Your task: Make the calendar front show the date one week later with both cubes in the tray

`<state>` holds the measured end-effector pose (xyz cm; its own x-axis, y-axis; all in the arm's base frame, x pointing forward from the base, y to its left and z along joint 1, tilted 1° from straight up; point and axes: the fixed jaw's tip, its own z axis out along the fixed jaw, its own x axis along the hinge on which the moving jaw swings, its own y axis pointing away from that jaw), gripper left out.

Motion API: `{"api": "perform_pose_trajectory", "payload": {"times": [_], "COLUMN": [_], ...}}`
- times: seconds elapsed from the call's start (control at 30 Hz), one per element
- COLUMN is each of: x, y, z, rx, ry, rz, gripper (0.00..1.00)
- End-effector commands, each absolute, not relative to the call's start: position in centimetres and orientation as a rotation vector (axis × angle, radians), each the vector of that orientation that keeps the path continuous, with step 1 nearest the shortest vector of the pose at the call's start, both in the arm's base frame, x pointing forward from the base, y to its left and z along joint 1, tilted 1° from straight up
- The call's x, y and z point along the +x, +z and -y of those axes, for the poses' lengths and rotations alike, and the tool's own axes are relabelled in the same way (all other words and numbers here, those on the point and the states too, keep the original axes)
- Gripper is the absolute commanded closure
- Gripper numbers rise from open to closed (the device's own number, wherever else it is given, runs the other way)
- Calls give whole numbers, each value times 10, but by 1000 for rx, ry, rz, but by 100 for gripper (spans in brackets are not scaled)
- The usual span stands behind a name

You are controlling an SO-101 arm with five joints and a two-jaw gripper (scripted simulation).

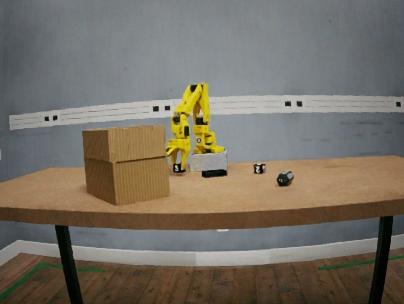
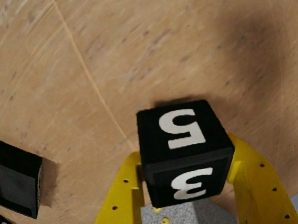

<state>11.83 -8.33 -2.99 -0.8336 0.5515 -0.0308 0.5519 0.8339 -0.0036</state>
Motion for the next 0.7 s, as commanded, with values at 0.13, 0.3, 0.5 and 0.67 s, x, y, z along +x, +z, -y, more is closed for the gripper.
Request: {"api": "perform_pose_trajectory", "payload": {"times": [0.13,0.3,0.5,0.67], "x": [116,116,116,116], "y": [-37,-38,-39,-41], "z": [79,79,79,79], "rx": [893,893,893,893], "ry": [-7,-7,-7,-7], "rz": [-3000,-3000,-3000,-3000], "gripper": [100,100,100,100]}}
